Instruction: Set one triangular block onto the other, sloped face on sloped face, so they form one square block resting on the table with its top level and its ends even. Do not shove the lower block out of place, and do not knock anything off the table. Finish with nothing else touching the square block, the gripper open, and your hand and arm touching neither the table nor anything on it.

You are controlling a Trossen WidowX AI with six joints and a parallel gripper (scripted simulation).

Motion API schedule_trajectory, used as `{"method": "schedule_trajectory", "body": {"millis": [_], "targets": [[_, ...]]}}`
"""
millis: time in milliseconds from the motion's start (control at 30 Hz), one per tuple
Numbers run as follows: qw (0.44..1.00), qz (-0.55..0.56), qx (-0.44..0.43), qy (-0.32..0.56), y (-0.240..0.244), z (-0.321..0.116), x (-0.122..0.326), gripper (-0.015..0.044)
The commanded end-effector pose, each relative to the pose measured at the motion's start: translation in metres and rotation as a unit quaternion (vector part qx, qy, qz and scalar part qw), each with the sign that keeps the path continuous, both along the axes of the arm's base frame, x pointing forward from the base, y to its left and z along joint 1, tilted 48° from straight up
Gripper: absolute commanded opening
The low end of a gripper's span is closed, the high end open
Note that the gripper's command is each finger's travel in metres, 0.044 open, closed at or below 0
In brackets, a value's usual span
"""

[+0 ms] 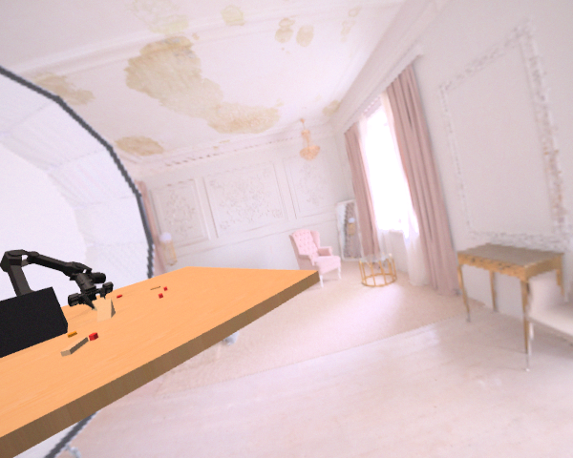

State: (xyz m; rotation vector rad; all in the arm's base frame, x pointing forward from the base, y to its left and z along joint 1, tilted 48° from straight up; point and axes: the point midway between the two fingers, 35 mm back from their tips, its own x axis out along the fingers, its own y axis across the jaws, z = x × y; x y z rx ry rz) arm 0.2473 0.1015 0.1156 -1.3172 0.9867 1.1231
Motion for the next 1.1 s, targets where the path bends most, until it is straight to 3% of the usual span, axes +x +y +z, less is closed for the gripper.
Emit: {"method": "schedule_trajectory", "body": {"millis": [0,67,700,1067], "targets": [[1.0,0.0,0.001,0.0,0.0,0.001,0.0,0.0052],[1.0,0.0,0.0,0.0,-0.004,0.004,0.001,0.0],[1.0,0.0,-0.003,0.001,-0.072,0.064,-0.008,0.0],[1.0,0.0,-0.003,0.001,-0.074,0.066,-0.008,0.0]]}}
